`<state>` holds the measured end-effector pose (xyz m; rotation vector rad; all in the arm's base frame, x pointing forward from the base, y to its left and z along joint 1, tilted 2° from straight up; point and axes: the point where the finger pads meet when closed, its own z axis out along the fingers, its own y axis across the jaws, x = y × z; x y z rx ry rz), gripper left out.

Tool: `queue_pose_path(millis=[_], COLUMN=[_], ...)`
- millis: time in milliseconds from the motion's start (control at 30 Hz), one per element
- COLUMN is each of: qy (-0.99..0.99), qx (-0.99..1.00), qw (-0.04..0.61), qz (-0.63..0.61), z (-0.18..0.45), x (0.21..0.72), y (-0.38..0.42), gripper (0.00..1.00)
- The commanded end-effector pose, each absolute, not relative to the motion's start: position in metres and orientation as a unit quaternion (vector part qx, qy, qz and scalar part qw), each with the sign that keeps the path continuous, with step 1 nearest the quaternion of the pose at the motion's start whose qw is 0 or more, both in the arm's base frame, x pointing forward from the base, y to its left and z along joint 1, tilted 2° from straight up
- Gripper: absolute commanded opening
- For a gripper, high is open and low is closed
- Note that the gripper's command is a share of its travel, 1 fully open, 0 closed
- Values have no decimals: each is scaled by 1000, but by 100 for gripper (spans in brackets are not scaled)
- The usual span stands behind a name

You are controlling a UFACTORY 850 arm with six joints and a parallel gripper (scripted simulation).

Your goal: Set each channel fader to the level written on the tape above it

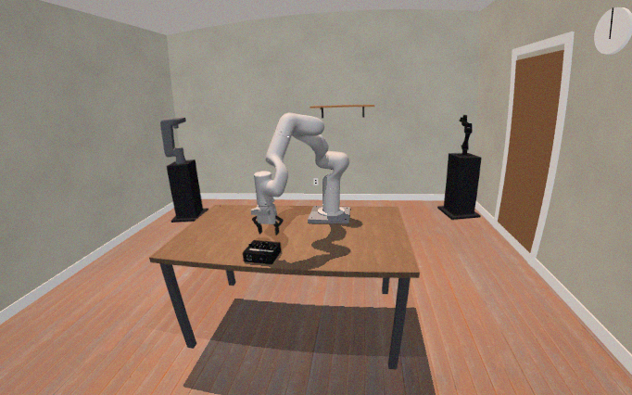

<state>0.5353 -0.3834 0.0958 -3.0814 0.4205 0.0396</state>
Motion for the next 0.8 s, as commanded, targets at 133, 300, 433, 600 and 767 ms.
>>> queue_pose_path(millis=[133, 300, 433, 600, 767], qy=[135, 135, 135, 135, 135], qx=[-991, -991, -991, -991, -991], qw=[15, 15, 15, 15, 15], qz=[12, 12, 12, 12, 12], z=[127, 147, 154, 156, 156], x=[537, 537, 537, 537, 537], y=[-385, -386, -386, -386, -386], gripper=[100, 100, 100, 100, 100])
